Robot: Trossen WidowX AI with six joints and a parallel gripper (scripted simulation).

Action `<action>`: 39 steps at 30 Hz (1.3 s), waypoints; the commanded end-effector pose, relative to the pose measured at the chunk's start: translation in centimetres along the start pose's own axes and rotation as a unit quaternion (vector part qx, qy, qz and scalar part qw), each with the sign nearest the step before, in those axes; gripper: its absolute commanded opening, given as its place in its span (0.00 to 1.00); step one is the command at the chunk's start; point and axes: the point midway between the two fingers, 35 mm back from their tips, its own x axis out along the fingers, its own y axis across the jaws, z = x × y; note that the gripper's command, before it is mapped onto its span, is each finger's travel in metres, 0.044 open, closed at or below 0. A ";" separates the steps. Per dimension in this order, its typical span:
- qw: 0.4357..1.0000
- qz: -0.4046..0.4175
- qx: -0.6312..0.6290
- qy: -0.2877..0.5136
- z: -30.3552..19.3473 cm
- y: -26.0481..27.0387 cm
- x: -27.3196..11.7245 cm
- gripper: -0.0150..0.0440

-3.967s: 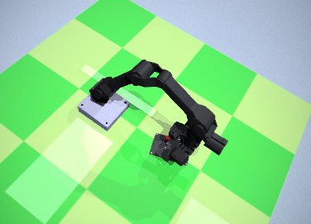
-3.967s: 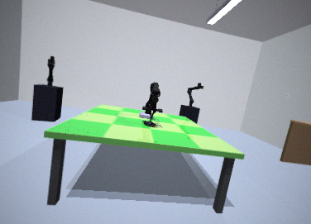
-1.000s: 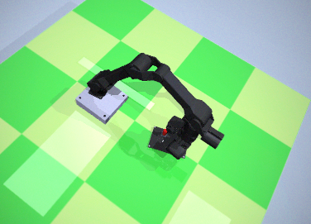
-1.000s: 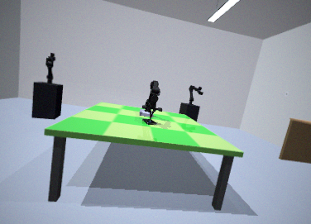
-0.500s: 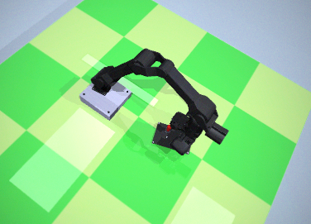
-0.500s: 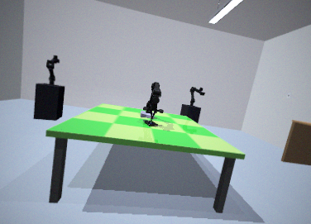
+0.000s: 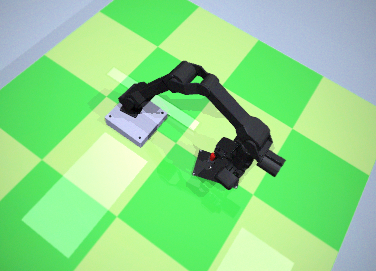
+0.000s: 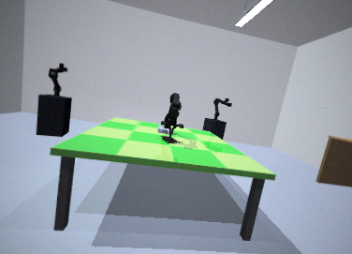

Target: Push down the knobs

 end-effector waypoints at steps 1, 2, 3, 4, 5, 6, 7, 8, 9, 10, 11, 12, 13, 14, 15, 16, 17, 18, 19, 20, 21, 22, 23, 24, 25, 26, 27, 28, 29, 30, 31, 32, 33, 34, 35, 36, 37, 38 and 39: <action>1.000 0.003 0.001 -0.005 0.0 0.1 0.7 0.25; 1.000 0.003 0.001 -0.005 0.0 0.1 0.7 0.25; 1.000 0.003 0.001 -0.005 0.0 0.1 0.6 0.25; 1.000 0.003 0.001 -0.005 0.0 0.1 0.5 0.25; 1.000 0.003 0.001 -0.005 0.0 0.1 0.4 0.25; 1.000 0.003 0.001 -0.005 0.0 0.1 0.2 0.25; 1.000 0.003 0.001 -0.005 0.0 0.1 0.1 0.25; 1.000 0.003 0.001 -0.005 0.0 0.1 -0.1 0.25; 1.000 0.003 0.001 -0.005 0.0 0.1 -0.3 0.25; 1.000 0.003 0.001 -0.005 0.0 0.1 -0.4 0.25; 1.000 0.003 0.001 -0.005 0.0 0.1 -0.6 0.25; 1.000 0.003 0.001 -0.005 0.0 0.1 -0.7 0.25; 1.000 0.003 0.001 -0.005 0.0 0.1 -0.9 0.25; 1.000 0.003 0.001 -0.005 0.0 0.1 -1.0 0.25; 1.000 0.003 0.001 -0.005 0.0 0.1 -1.2 0.25; 1.000 0.003 0.001 -0.005 0.0 0.1 -1.3 0.25; 1.000 0.003 0.001 -0.005 0.0 0.1 -1.5 0.25; 1.000 0.003 0.001 -0.005 0.0 0.1 -1.6 0.25; 1.000 0.003 0.001 -0.005 0.0 0.1 -1.7 0.25; 1.000 0.001 0.001 -0.008 0.1 0.0 -1.1 0.30; 1.000 0.001 0.001 -0.008 0.1 0.0 -1.1 0.34; 1.000 0.001 0.001 -0.008 0.1 0.0 -1.1 0.39; 1.000 0.001 0.001 -0.008 0.1 0.0 -1.1 0.43; 1.000 0.001 0.001 -0.008 0.1 0.0 -1.1 0.48; 1.000 0.001 0.001 -0.008 0.1 0.0 -1.1 0.52; 1.000 0.001 0.001 -0.008 0.1 0.0 -1.1 0.57; 1.000 0.001 0.001 -0.008 0.1 0.0 -1.1 0.61; 1.000 0.001 0.001 -0.008 0.3 0.1 -1.2 0.65; 1.000 0.001 0.001 -0.008 0.8 0.1 -1.4 0.70; 1.000 0.001 0.001 -0.009 1.6 0.2 -1.8 0.74; 1.000 0.001 0.001 -0.009 2.6 0.4 -2.3 0.79; 1.000 0.002 0.001 -0.009 3.6 0.5 -2.7 0.83; 1.000 0.002 0.001 -0.009 4.7 0.7 -3.1 0.88; 1.000 0.002 0.001 -0.009 5.7 0.8 -3.5 0.92; 1.000 0.002 0.001 -0.009 6.8 0.9 -3.8 0.97; 1.000 0.002 0.001 -0.010 8.0 1.1 -4.0 1.00; 1.000 0.002 0.001 -0.010 9.1 1.2 -4.2 1.00; 1.000 0.003 0.001 -0.010 10.2 1.4 -4.3 1.00; 1.000 0.003 0.001 -0.010 11.4 1.5 -4.4 1.00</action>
